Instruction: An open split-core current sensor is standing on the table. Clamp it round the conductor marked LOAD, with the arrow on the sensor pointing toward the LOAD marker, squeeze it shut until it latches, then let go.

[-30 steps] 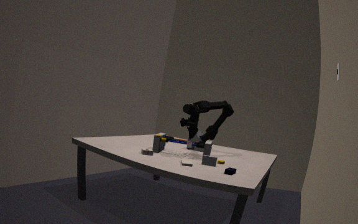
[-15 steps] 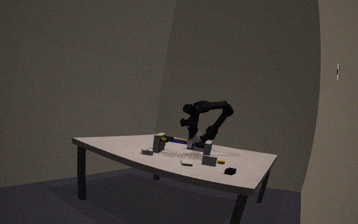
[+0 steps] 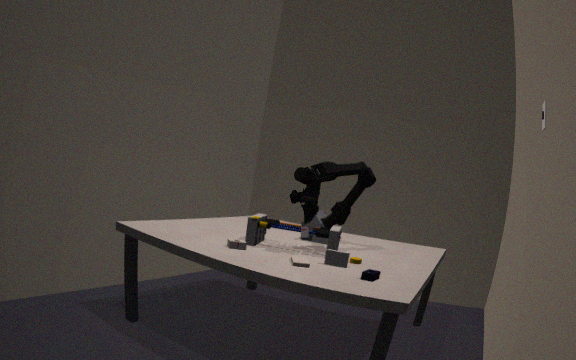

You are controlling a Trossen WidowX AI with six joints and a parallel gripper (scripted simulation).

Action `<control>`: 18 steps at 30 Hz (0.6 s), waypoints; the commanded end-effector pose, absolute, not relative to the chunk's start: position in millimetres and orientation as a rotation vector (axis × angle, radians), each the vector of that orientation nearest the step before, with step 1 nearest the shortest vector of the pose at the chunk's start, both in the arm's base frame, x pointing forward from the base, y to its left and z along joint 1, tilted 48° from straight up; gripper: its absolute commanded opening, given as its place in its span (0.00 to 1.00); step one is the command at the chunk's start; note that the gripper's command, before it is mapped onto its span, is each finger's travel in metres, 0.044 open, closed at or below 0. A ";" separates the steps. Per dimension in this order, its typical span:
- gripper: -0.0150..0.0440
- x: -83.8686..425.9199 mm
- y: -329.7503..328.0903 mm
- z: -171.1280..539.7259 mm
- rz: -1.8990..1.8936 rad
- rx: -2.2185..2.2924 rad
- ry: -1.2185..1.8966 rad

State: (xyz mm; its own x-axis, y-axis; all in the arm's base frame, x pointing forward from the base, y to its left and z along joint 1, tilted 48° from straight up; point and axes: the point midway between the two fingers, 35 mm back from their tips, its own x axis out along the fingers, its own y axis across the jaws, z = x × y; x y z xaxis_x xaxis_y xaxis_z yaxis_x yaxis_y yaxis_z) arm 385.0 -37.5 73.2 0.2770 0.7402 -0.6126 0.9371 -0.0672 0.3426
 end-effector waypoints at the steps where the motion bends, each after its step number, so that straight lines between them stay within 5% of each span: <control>1: 0.25 385.2 -37.8 73.7 -0.359 1.853 1.512; 18: 0.25 393.2 -36.5 73.8 -0.410 1.785 1.606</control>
